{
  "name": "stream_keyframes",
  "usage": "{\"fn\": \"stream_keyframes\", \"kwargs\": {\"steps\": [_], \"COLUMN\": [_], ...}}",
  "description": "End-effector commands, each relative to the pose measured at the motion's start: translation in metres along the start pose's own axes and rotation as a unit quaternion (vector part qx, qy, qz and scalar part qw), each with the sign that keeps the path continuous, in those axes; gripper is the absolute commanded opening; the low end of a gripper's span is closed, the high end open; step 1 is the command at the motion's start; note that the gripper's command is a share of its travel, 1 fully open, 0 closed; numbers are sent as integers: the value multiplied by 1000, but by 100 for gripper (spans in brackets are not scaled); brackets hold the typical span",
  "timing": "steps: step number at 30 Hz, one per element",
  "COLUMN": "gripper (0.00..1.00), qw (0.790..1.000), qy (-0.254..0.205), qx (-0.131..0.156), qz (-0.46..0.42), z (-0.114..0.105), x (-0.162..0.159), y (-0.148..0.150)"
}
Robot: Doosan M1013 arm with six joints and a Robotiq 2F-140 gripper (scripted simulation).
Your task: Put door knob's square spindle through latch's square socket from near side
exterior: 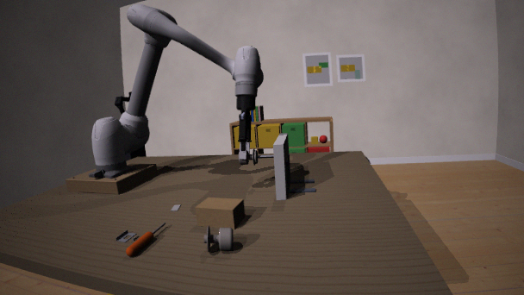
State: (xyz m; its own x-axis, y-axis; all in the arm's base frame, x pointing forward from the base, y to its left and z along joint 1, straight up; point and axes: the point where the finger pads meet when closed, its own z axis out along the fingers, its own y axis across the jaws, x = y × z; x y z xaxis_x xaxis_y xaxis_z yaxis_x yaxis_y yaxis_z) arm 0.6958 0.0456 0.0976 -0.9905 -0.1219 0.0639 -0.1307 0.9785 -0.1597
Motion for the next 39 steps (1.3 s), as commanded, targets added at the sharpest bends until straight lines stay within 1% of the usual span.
{"fn": "stream_keyframes", "kwargs": {"steps": [1,39], "gripper": [42,42], "qw": [1000,1000], "qy": [0,0], "qx": [0,0], "qz": [0,0], "z": [0,-1], "x": [-1,-7], "y": [0,0]}}
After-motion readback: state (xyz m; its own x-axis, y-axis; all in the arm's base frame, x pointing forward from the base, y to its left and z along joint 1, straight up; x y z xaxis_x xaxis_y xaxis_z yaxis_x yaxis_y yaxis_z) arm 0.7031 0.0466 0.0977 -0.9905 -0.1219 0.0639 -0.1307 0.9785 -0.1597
